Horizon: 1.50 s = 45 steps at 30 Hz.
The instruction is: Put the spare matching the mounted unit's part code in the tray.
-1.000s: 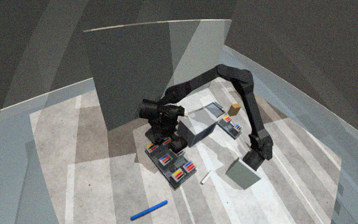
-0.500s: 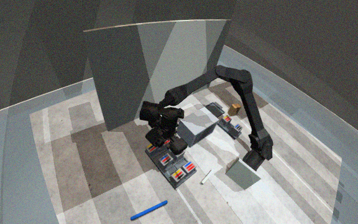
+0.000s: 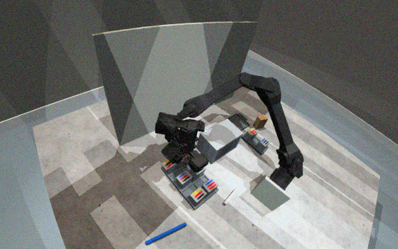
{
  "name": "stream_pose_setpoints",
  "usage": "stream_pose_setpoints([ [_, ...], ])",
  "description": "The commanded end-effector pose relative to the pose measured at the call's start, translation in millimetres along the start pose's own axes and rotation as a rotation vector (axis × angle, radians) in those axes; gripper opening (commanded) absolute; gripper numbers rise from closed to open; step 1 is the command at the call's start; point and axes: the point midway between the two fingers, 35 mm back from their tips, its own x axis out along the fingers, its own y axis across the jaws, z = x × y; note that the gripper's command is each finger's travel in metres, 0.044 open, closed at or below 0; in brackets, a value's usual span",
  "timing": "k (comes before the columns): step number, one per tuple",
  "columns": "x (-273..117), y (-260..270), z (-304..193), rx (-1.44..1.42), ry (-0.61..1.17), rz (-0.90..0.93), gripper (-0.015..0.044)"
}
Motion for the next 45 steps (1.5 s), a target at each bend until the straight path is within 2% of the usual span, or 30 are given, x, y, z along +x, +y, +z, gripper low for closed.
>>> stream_pose_setpoints([
  [1, 0, 0, 0, 0.000, 0.000, 0.000, 0.0000],
  [6, -5, -1, 0, 0.000, -0.001, 0.000, 0.0000],
  [16, -74, 0, 1, -0.004, 0.000, -0.001, 0.0000],
  [24, -79, 0, 3, -0.011, 0.003, -0.007, 0.0000],
  [37, -132, 0, 4, -0.005, -0.001, -0.001, 0.0000],
  [45, -139, -24, -40, -0.012, -0.020, 0.001, 0.0000],
])
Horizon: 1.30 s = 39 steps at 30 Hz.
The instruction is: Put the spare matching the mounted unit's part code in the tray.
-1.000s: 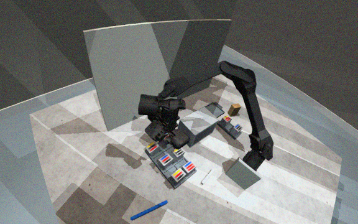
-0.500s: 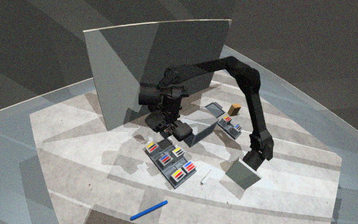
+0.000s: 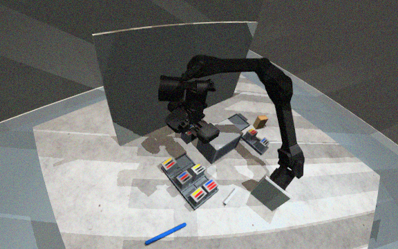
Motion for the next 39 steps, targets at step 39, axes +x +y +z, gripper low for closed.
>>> stream_pose_setpoints([
  [39, -5, -19, -318, 0.014, 0.008, -0.013, 0.0000],
])
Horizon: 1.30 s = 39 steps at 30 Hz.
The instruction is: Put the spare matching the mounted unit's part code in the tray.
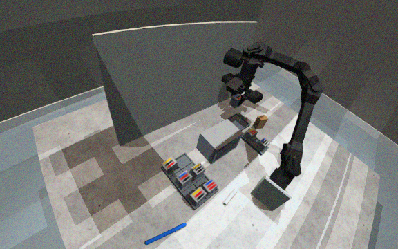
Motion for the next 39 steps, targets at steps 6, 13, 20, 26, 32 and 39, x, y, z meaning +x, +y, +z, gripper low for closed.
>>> stream_pose_setpoints([
  [6, 0, 19, -46, 0.004, 0.024, -0.002, 0.0000],
  [13, 2, 18, -45, 0.004, 0.024, -0.001, 0.0000],
  [20, 8, 17, -45, 0.004, 0.022, -0.001, 0.0000],
  [26, 13, 16, -45, 0.004, 0.021, -0.001, 0.0000],
  [32, 17, 16, -45, 0.004, 0.020, -0.001, 0.0000],
  [39, 23, 15, -44, 0.004, 0.018, -0.001, 0.0000],
])
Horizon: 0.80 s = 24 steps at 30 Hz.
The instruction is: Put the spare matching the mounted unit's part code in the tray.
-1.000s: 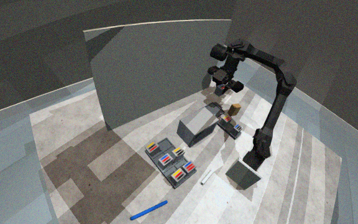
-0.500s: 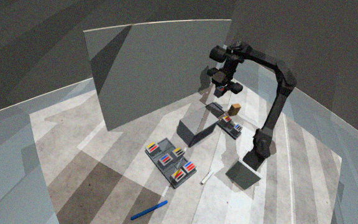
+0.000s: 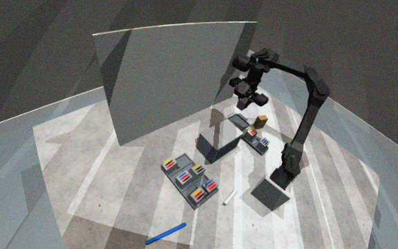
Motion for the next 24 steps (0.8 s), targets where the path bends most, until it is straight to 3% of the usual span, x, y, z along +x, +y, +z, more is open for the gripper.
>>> stream_pose_setpoints([
  [1, 2, 0, -1, -0.001, 0.001, -0.003, 0.0000],
  [24, 21, -2, 0, 0.000, -0.002, -0.003, 0.0000],
])
